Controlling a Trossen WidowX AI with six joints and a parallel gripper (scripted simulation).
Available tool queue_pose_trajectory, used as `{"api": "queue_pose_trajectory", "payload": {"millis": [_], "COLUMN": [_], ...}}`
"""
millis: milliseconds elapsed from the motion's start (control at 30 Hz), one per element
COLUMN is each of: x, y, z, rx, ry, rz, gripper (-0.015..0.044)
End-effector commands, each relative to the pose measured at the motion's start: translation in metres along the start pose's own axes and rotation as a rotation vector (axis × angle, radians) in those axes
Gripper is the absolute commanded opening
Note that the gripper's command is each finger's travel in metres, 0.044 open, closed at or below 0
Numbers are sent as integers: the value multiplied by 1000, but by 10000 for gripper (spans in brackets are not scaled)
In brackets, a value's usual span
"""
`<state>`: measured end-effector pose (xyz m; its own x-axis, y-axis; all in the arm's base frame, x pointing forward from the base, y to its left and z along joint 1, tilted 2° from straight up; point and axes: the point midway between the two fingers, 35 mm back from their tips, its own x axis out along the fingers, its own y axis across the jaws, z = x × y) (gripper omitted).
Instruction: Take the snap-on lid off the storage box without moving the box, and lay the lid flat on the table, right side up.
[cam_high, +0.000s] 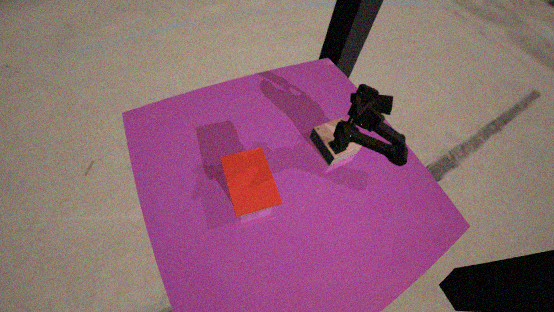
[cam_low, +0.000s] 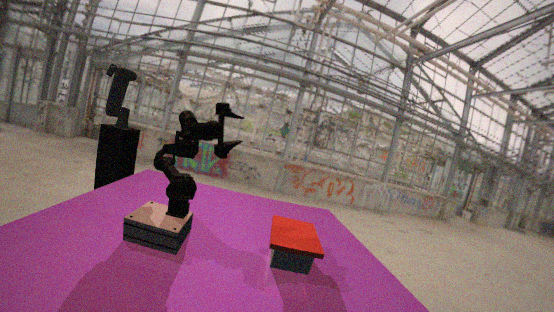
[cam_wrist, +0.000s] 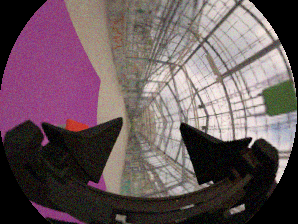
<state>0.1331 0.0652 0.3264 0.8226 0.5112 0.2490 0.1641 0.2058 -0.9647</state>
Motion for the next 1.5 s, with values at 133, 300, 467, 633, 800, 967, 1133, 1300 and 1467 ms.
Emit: {"api": "queue_pose_trajectory", "payload": {"millis": [133, 300, 467, 633, 800, 967, 1133, 1300, 1467], "x": [11, 31, 49, 62, 59, 44, 41, 41, 40], "y": [-19, -13, 19, 86, 134, 180, 184, 184, 184], "z": [-35, -87, -121, -143, -144, -135, -134, -134, -133], "rx": [568, 1353, 1928, 2509, 2728, 2759, 2747, 2747, 2749], "ry": [1, 90, 253, 619, 943, 1292, 1327, 1327, 1326], "rz": [-118, -230, -321, -518, -746, -1098, -1145, -1145, -1105], "gripper": [269, 235, 235, 235, 235, 235, 235, 235, 235]}}
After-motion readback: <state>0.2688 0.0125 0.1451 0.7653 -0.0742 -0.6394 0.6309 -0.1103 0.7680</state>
